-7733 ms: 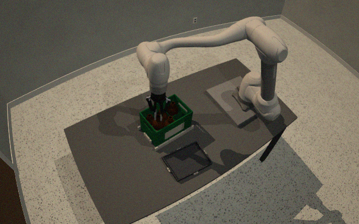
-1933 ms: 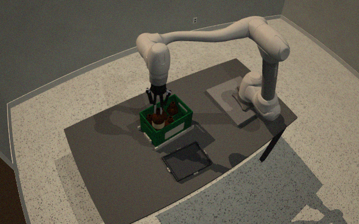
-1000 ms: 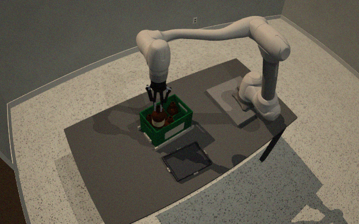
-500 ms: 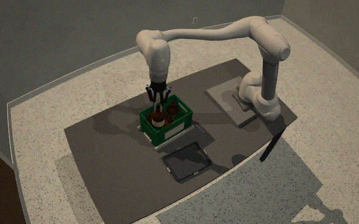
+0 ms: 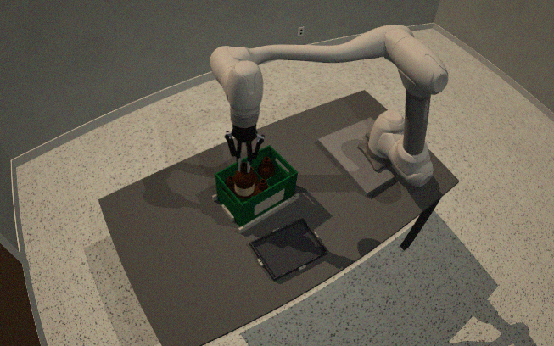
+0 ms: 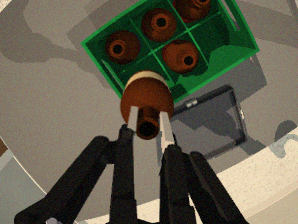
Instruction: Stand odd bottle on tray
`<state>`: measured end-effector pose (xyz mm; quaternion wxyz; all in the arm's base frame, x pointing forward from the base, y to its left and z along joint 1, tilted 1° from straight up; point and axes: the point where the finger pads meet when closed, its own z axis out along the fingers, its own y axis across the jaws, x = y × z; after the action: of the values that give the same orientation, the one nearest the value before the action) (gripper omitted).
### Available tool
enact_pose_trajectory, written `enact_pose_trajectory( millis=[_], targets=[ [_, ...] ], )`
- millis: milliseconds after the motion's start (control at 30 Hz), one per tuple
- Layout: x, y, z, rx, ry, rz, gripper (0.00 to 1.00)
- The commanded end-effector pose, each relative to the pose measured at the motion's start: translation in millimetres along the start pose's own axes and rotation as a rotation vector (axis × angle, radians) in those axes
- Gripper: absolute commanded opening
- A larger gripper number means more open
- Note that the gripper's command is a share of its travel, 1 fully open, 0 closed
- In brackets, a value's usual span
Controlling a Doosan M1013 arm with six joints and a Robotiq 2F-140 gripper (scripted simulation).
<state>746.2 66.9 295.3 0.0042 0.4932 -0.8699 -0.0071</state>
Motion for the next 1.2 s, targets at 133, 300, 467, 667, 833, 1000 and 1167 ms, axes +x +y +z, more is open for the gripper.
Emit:
enact_pose_trajectory(
  millis=[133,300,467,667,833,1000,1167],
  targets=[
    [0.1,0.0,-0.2,0.0,0.0,0.0,0.0],
    [0.1,0.0,-0.2,0.0,0.0,0.0,0.0],
    [0.1,0.0,-1.3,0.0,0.0,0.0,0.0],
    [0.1,0.0,-4.2,0.0,0.0,0.0,0.0],
    [0.1,0.0,-9.8,0.0,0.0,0.0,0.0],
    [0.1,0.0,-15.2,0.0,0.0,0.0,0.0],
    [0.1,0.0,-18.5,0.0,0.0,0.0,0.0]
  ],
)
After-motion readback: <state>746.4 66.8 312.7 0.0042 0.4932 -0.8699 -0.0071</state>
